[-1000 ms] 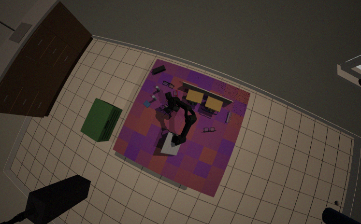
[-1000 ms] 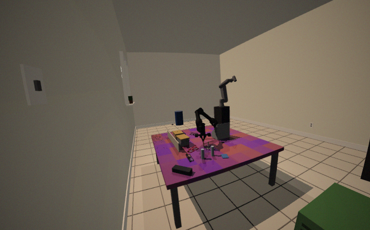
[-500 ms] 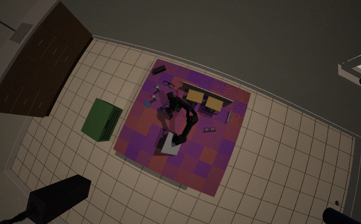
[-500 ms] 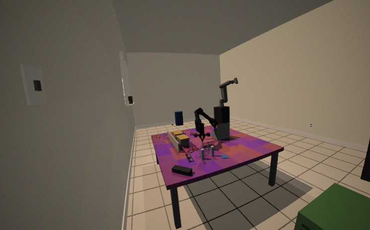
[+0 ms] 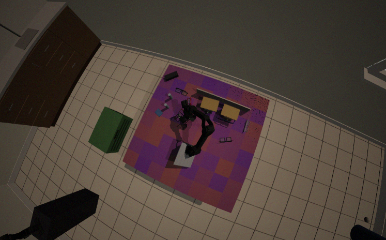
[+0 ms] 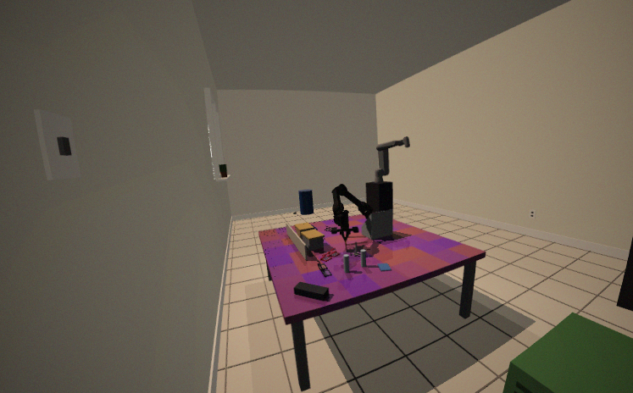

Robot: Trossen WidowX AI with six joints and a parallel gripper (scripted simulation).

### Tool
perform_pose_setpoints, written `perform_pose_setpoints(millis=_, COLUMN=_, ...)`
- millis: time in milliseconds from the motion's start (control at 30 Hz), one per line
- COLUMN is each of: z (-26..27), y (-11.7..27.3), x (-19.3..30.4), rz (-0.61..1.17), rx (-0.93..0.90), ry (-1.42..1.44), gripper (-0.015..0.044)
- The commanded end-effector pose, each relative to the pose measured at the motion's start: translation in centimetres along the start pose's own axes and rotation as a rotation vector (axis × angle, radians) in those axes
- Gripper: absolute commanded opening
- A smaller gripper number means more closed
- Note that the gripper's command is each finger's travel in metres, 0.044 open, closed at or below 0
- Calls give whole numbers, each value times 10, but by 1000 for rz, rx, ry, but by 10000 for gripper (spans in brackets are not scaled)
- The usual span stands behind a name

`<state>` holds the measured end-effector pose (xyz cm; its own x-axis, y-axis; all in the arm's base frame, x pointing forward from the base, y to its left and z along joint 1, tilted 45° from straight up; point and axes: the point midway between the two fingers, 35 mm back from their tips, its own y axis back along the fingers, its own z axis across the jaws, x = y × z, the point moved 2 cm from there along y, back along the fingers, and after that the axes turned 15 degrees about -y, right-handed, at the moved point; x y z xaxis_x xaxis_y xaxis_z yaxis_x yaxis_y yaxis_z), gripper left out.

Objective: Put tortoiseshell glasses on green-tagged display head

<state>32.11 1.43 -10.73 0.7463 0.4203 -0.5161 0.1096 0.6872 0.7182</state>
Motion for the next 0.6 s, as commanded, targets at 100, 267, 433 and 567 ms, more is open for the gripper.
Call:
perform_pose_setpoints(millis=100, z=4, y=0, x=-5, rz=0, rx=-4, ry=3, gripper=0)
perform_pose_setpoints(millis=267, z=6, y=0, x=-8, rz=-1, rx=-4, ry=4, gripper=0)
perform_pose_setpoints(millis=433, z=7, y=0, x=-11, rz=-1, rx=-4, ry=4, gripper=0)
perform_pose_setpoints(millis=567, z=8, y=0, x=-13, rz=-1, rx=-4, ry=4, gripper=0)
